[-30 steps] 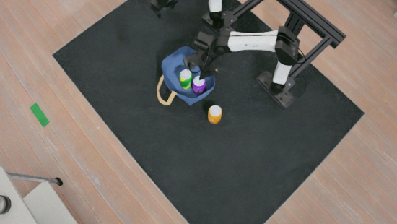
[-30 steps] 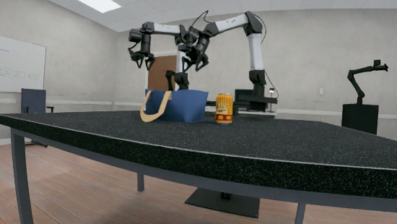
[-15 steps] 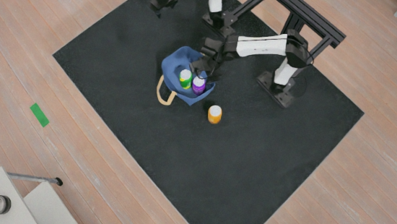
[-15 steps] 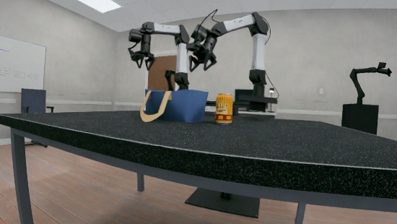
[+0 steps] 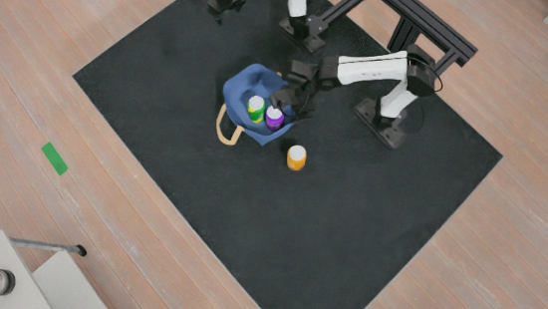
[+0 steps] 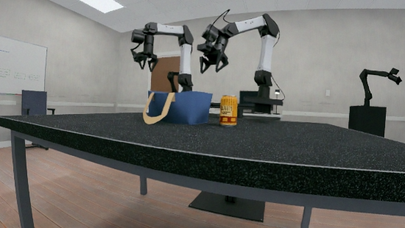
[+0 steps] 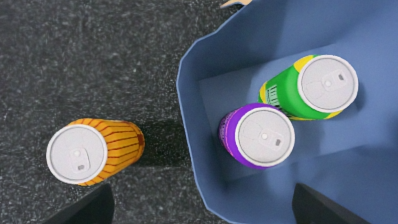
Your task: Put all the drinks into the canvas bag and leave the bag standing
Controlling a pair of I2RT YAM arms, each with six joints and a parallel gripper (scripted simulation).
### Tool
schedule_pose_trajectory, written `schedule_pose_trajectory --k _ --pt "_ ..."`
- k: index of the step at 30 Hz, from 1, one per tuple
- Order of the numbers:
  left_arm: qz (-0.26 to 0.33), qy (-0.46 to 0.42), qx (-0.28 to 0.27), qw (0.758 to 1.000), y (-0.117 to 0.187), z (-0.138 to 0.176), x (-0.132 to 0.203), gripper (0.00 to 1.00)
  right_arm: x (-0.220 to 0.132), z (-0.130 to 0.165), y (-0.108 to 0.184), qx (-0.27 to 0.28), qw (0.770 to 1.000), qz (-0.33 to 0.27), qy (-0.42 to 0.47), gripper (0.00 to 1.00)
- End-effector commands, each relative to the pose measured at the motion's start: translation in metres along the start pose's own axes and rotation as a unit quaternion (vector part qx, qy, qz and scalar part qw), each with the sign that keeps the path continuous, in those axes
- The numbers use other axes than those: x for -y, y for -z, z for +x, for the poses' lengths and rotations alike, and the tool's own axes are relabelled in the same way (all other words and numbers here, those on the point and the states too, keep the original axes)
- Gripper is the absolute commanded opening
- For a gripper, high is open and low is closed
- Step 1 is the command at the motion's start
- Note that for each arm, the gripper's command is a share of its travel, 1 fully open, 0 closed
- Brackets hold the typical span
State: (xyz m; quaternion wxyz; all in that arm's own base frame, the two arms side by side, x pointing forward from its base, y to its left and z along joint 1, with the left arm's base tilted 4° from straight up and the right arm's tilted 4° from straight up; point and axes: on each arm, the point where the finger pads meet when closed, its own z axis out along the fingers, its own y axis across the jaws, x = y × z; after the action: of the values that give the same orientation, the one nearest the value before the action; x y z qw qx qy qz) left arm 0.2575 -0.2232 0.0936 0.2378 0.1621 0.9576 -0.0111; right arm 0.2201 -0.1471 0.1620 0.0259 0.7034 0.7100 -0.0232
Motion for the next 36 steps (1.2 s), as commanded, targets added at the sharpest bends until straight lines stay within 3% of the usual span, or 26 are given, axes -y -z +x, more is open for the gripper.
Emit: schedule_pose_trajectory --k 1,3,29,31,36 --pt "0.019 -0.003 0.021 1.000 0.010 -0.011 0.009 0.86 -0.004 -0.002 0.003 0.012 1.000 -0.008 0.000 0.86" --pt "0.007 0.000 0.007 1.000 0.000 -0.002 0.000 0.86 -0.004 -0.002 0.003 0.012 1.000 -0.008 0.000 0.86" --pt "0.010 -0.012 0.000 1.000 0.018 0.030 -0.066 0.86 -0.004 -0.002 0.003 0.012 1.000 -0.008 0.000 0.86" --pt "0.012 0.001 0.021 1.000 0.021 0.012 -0.059 0.86 -0.004 -0.002 0.003 0.012 1.000 -0.008 0.000 0.86" --pt "0.006 -0.001 0.011 1.000 0.015 0.021 -0.062 0.86 -0.004 -0.002 0.003 0.012 1.000 -0.008 0.000 0.86"
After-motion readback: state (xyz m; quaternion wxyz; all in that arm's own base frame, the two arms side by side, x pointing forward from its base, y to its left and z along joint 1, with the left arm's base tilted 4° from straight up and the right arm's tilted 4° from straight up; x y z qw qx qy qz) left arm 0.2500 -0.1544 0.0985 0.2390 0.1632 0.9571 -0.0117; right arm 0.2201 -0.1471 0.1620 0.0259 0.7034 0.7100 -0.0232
